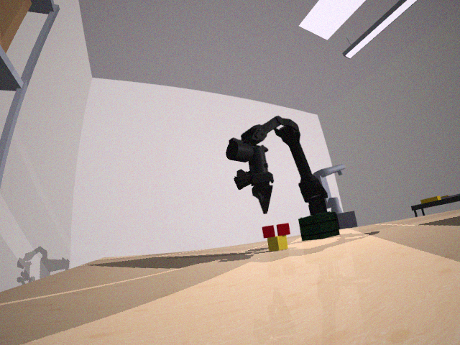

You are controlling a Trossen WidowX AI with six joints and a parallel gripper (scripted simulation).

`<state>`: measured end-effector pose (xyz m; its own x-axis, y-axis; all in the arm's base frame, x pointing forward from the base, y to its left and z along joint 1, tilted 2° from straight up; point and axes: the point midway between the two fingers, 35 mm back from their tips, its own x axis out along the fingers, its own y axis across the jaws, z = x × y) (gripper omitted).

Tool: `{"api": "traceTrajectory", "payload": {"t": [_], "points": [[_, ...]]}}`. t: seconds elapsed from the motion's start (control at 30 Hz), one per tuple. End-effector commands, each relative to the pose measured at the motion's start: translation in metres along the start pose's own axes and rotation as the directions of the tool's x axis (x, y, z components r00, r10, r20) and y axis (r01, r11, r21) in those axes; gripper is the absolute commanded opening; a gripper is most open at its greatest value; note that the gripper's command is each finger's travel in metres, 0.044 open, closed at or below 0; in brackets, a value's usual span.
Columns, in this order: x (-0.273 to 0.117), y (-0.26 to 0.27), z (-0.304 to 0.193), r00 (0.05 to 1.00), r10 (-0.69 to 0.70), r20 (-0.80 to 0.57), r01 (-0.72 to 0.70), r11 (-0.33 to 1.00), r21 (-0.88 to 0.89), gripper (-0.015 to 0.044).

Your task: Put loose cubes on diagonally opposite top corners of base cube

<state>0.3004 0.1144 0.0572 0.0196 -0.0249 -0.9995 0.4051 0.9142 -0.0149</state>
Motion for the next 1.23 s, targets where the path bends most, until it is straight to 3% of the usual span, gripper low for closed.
{"api": "traceTrajectory", "payload": {"t": [0.0, 0.13, 0.3, 0.4, 0.67, 1.2], "points": [[-0.008, 0.000, 0.000, 1.000, 0.001, 0.000, -0.001, 1.000, 0.004, 0.0205], [-0.010, 0.000, 0.000, 1.000, 0.001, 0.000, -0.001, 1.000, 0.004, 0.0205], [-0.011, 0.002, -0.002, 1.000, 0.002, 0.001, -0.002, 1.000, -0.001, 0.0336], [-0.012, 0.024, -0.027, 1.000, 0.004, -0.002, -0.004, 1.000, -0.001, 0.0400], [-0.015, 0.074, -0.123, 1.000, 0.008, -0.011, -0.008, 1.000, -0.001, 0.0400], [-0.015, 0.074, -0.125, 1.000, 0.008, -0.011, -0.008, 1.000, -0.001, 0.0400]]}}
